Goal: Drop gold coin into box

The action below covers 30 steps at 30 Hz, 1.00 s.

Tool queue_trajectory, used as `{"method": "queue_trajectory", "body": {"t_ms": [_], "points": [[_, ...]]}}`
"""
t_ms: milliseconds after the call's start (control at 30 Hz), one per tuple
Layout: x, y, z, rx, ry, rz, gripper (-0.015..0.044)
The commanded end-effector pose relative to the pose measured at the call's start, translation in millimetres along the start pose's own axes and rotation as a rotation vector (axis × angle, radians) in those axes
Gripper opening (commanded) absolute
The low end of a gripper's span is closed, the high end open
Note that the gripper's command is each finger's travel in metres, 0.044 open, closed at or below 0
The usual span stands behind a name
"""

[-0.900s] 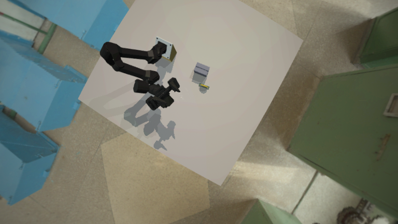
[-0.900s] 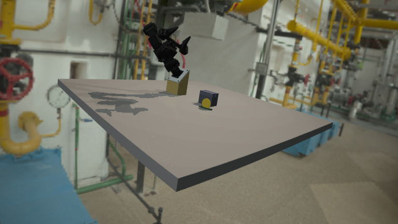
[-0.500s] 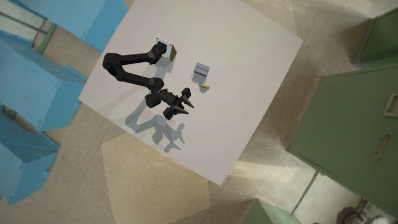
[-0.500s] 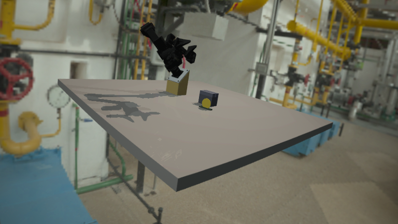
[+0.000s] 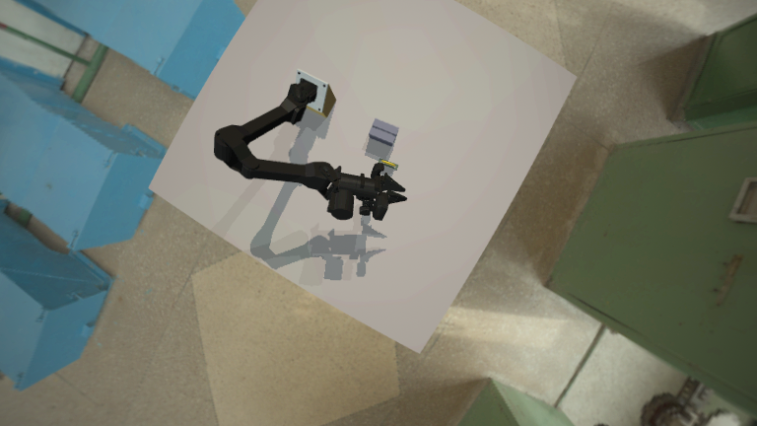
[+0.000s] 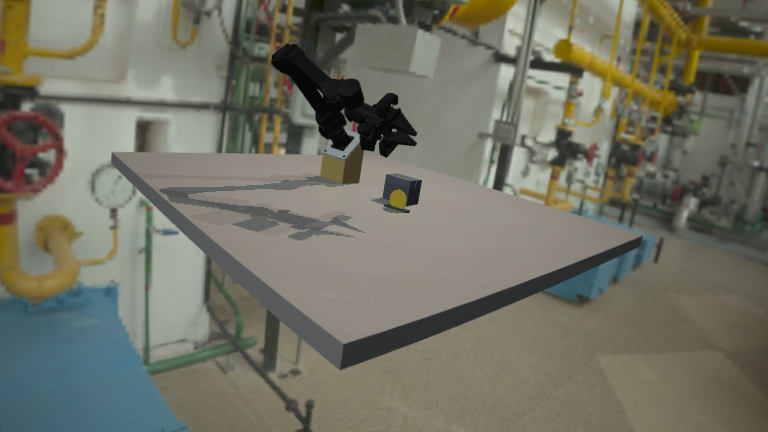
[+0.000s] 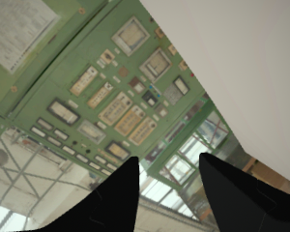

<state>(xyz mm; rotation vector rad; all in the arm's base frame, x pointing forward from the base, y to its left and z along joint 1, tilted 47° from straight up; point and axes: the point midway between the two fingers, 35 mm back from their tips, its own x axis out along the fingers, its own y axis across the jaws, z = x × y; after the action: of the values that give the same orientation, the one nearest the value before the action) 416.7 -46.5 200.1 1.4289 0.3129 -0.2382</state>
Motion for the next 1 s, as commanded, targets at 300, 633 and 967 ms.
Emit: {"method": "queue_trajectory", "body": {"t_ms": [300,633,967], "points": [[-1.8,-126.4,-29.8,-1.45,0.308,-1.257,0.0161],[-17.4,-122.5,-29.8,-1.764,0.518,-1.479,0.0161],[-16.2,-121.9,-29.6,-1.764,0.518,-1.479,0.0161]]}}
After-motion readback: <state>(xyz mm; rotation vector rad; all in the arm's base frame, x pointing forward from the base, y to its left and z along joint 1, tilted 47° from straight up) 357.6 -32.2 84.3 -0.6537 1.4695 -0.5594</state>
